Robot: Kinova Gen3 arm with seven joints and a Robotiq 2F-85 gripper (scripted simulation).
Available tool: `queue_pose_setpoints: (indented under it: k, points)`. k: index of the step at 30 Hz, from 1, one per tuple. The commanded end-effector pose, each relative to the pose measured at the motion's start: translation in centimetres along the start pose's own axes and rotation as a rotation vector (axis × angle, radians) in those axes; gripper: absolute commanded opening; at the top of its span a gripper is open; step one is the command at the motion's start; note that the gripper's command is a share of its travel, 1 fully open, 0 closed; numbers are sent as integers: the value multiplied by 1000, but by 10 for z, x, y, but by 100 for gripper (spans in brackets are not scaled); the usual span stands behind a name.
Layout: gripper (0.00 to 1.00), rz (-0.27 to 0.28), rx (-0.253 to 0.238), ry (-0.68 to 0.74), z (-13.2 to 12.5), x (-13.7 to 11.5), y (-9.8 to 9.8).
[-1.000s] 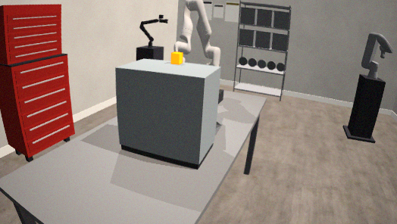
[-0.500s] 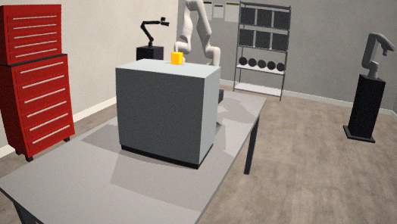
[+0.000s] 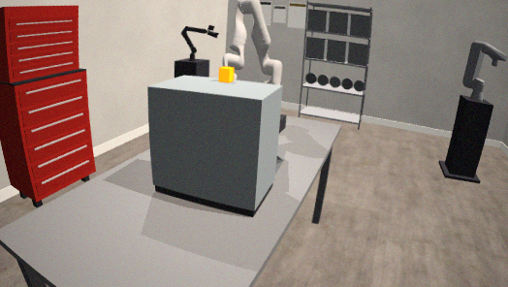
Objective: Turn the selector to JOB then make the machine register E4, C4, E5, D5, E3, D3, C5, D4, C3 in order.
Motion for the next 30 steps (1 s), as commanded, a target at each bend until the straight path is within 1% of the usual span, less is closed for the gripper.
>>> queue_pose_setpoints:
  k: [1,30]
  points:
    - [60,-7,-1,5,-1,3,2]
    - [60,-7,-1,4,-1,3,22]
Point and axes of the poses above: the point where the finger pads meet when closed, its own y axis out along the fingers, its own z axis across the jaws, x = y × z, the point moved 7 cm from there along -y, back along the fingers, and after that the axes turned 2 degrees about y, right-handed, at the moved point
